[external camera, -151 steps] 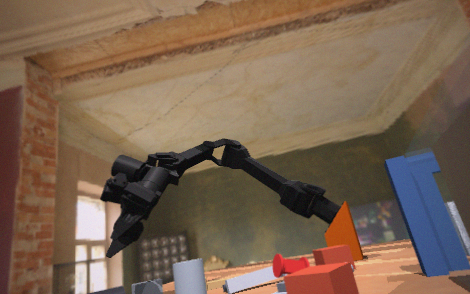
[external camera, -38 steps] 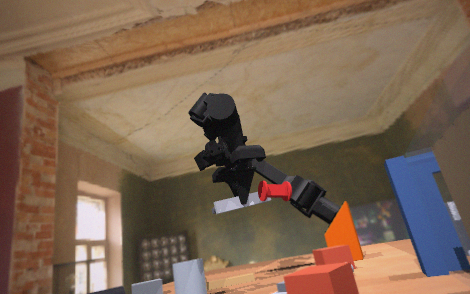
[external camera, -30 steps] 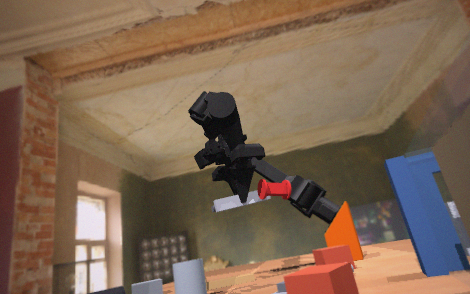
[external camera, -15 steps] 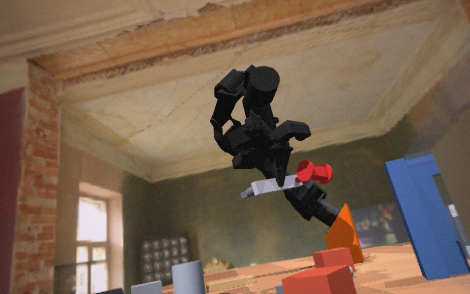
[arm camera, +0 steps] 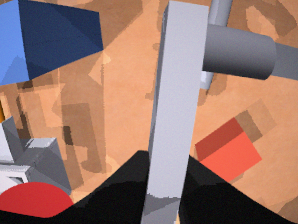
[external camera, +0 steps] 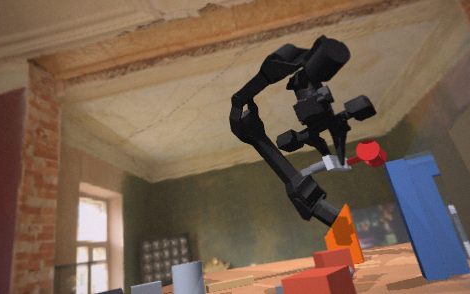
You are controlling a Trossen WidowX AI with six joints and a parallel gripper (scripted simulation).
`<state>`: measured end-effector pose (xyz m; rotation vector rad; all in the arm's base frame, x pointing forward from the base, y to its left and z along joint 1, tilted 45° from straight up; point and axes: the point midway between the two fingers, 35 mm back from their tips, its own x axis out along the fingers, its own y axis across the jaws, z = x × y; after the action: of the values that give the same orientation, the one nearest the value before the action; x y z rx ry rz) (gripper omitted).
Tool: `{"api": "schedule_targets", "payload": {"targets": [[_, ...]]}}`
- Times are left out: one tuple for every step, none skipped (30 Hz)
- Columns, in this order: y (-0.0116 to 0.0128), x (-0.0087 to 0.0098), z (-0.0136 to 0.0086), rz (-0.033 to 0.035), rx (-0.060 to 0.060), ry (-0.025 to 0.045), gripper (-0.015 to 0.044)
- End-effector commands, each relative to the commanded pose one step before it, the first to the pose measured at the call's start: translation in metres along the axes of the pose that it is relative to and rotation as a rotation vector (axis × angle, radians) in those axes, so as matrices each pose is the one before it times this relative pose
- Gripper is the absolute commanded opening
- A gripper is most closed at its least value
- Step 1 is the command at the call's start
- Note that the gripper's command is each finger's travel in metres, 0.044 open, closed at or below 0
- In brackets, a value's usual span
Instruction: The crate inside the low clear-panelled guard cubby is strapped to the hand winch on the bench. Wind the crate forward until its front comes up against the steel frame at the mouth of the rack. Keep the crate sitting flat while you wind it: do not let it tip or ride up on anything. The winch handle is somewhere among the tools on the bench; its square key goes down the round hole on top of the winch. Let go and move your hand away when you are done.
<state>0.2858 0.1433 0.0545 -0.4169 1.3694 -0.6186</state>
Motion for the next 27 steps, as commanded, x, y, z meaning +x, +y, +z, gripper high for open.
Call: {"api": "schedule_targets", "payload": {"targets": [[0.03487,0.00229,-0.01943,0.00678,-0.0975,0.00572,0.0000],[0.00603,0.00066,-0.00316,0.00037,-0.0161,0.00045,0.0000],[0.00689,0.00070,-0.00365,-0.00004,-0.0196,0.00063,0.0000],[0.00722,0.00082,-0.00384,-0.00023,-0.0206,0.00065,0.0000],[0.00720,0.00089,-0.00385,-0.00042,-0.0205,0.00065,0.0000],[0.00719,0.00097,-0.00386,-0.00061,-0.0204,0.00065,0.0000],[0.00715,0.00105,-0.00385,-0.00079,-0.0203,0.00064,0.0000],[0.00647,0.00102,-0.00349,-0.00088,-0.0184,0.00059,0.0000],[0.00629,0.00076,-0.00358,-0.00160,-0.0206,0.00122,0.0000],[0.00689,0.00091,-0.00393,-0.00195,-0.0225,0.00134,0.0000],[0.00690,0.00099,-0.00392,-0.00215,-0.0225,0.00136,0.0000],[0.00689,0.00107,-0.00390,-0.00235,-0.0224,0.00137,0.0000],[0.00687,0.00116,-0.00388,-0.00256,-0.0223,0.00138,0.0000],[0.00686,0.00124,-0.00386,-0.00275,-0.0222,0.00140,0.0000],[0.00685,0.00132,-0.00384,-0.00295,-0.0221,0.00142,0.0000],[0.00683,0.00140,-0.00382,-0.00315,-0.0220,0.00144,0.0000],[0.00682,0.00149,-0.00379,-0.00335,-0.0219,0.00147,0.0000],[0.00680,0.00158,-0.00377,-0.00354,-0.0218,0.00149,0.0000],[0.00631,0.00145,-0.00312,-0.00446,-0.0225,0.00090,0.0000],[0.00631,0.00152,-0.00308,-0.00463,-0.0224,0.00093,0.0000],[0.00631,0.00159,-0.00305,-0.00478,-0.0223,0.00096,0.0000],[0.00630,0.00167,-0.00301,-0.00494,-0.0222,0.00100,0.0000],[0.00629,0.00174,-0.00298,-0.00509,-0.0221,0.00104,0.0000],[0.00628,0.00181,-0.00294,-0.00524,-0.0220,0.00108,0.0000],[0.00627,0.00188,-0.00290,-0.00539,-0.0219,0.00113,0.0000],[0.00510,0.00158,-0.00232,-0.00450,-0.0177,0.00095,0.0000],[0.00306,0.00097,-0.00137,-0.00274,-0.0106,0.00059,0.0000]]}}
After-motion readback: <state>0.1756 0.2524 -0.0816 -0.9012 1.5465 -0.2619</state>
